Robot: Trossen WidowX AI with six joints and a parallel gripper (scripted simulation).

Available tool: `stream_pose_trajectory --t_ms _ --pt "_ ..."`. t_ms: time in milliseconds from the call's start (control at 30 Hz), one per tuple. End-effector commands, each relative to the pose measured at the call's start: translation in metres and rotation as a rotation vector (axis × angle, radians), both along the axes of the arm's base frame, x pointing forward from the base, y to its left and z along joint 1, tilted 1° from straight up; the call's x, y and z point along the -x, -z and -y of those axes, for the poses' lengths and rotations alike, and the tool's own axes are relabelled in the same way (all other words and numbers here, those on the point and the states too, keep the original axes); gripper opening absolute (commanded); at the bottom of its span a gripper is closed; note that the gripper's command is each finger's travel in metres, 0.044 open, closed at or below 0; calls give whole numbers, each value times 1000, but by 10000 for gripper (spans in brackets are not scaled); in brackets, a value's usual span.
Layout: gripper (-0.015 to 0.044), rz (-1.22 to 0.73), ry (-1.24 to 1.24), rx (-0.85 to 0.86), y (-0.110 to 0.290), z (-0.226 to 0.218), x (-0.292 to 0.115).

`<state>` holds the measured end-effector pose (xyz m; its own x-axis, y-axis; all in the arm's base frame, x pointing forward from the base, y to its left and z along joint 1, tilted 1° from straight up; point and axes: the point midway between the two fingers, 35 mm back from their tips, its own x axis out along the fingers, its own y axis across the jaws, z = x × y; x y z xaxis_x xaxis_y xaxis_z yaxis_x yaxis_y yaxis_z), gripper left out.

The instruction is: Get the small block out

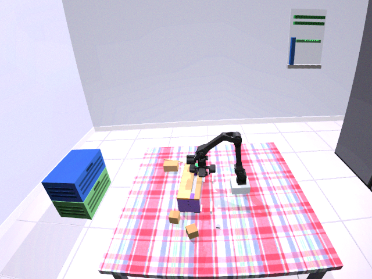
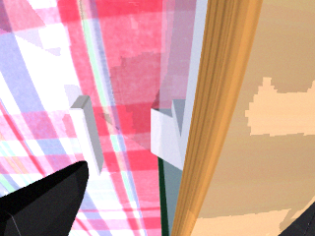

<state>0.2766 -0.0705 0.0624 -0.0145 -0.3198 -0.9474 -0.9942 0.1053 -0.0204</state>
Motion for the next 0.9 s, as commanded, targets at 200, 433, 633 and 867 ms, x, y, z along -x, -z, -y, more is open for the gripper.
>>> stream_pose_trajectory --t_ms 200,433,633,867 --pt "400 12 6 7 0 13 -1" --pt "400 6 3 4 -32 15 -1" --pt "400 -1 -1 1 -66 11 3" --pt "295 126 269 12 -72 26 5"
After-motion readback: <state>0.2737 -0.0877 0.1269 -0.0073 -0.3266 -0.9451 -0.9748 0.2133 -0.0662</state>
